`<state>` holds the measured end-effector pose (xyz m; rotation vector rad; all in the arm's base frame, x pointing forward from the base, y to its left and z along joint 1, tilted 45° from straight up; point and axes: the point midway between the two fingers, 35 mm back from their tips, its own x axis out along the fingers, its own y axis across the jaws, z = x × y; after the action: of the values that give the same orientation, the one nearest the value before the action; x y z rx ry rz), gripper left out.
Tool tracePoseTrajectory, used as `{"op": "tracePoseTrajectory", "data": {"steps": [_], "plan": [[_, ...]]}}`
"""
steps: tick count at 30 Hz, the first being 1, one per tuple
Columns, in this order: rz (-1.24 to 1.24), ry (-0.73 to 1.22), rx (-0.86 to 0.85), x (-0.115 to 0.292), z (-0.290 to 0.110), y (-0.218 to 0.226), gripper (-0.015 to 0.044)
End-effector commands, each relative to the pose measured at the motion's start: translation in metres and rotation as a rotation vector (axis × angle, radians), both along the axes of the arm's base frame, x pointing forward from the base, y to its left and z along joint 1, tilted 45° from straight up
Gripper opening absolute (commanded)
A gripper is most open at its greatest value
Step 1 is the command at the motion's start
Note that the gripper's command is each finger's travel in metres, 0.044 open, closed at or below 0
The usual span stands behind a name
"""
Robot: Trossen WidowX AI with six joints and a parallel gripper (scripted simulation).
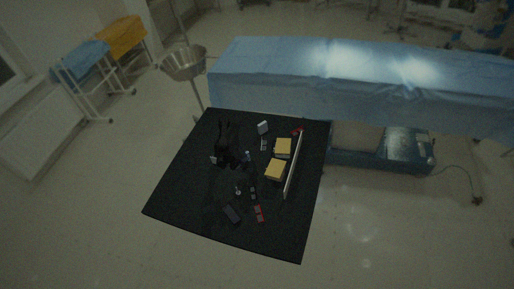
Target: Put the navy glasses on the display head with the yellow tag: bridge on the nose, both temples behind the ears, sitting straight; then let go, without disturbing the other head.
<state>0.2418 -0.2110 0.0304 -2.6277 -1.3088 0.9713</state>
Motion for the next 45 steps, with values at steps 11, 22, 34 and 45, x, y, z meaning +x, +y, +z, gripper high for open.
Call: {"op": "tracePoseTrajectory", "data": {"steps": [11,22,34,45], "plan": [[0.333,-0.348,-0.24,0.009,0.012,0.019,0.0],[0.612,-0.644,-0.407,0.015,0.02,0.036,0.0],[0.917,-0.98,-0.565,0.02,0.028,0.055,0.0],[1.194,-1.303,-0.684,0.023,0.035,0.072,0.0]]}}
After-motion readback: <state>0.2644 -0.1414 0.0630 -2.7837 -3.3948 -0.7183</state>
